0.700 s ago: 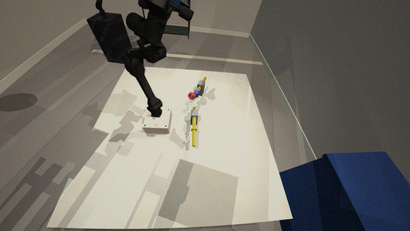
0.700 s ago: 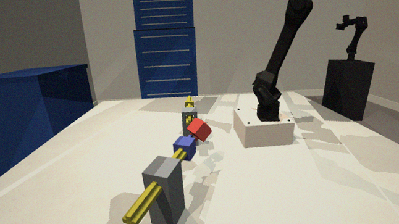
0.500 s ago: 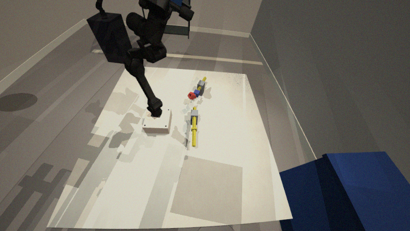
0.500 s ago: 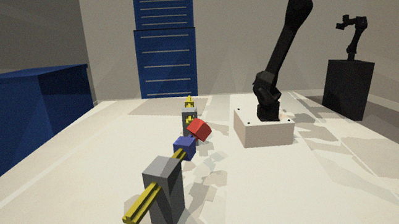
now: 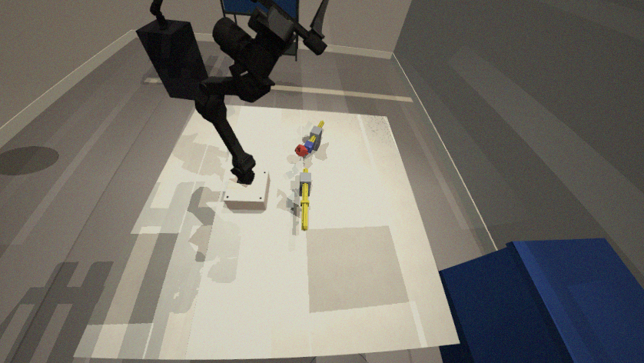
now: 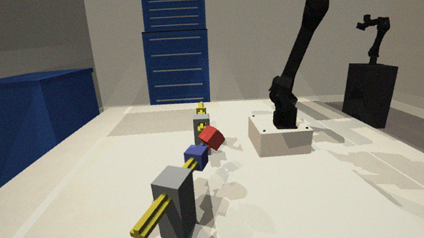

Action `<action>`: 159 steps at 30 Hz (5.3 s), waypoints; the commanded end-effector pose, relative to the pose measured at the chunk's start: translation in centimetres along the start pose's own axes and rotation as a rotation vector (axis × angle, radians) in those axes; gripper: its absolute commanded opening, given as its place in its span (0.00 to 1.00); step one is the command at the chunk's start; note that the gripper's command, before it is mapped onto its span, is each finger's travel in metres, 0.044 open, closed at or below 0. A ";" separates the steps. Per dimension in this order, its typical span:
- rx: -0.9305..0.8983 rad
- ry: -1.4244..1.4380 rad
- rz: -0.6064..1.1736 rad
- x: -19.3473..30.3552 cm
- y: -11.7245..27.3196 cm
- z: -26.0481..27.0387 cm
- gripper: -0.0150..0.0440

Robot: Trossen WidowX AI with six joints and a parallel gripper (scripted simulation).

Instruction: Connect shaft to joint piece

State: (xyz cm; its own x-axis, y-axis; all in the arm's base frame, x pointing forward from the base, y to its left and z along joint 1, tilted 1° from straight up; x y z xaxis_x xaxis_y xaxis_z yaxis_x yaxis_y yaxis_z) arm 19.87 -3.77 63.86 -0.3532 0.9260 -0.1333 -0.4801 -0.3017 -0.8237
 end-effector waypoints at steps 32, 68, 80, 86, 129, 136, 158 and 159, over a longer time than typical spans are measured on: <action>0.585 0.002 -0.149 0.0 2.1 -16.6 1.00; 1.354 0.153 0.278 9.9 11.8 -30.1 1.00; 1.564 0.220 0.567 14.0 16.4 -31.7 1.00; 1.652 0.253 0.737 15.9 18.7 -31.9 1.00; 1.817 0.367 2.099 22.9 31.6 -25.7 1.00; 1.817 0.367 2.099 23.3 33.5 -27.5 1.00; 1.816 0.369 2.098 24.7 36.4 -32.0 1.00; 1.816 0.369 2.098 24.8 36.2 -32.2 1.00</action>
State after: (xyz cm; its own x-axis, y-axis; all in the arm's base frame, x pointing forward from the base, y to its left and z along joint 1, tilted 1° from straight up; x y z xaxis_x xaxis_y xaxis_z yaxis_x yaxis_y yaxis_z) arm 18.94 15.08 12.96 -0.8820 -0.4392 0.1706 0.1415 0.0985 0.9850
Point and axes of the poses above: the point midway between the two fingers, 35 mm back from their tips, its own y axis back along the fingers, its own z axis across the jaws, x = y × z, the point moved 5 cm from there along y, back along the fingers, and after that the axes turned 11 degrees about -y, right-handed, at the moved point
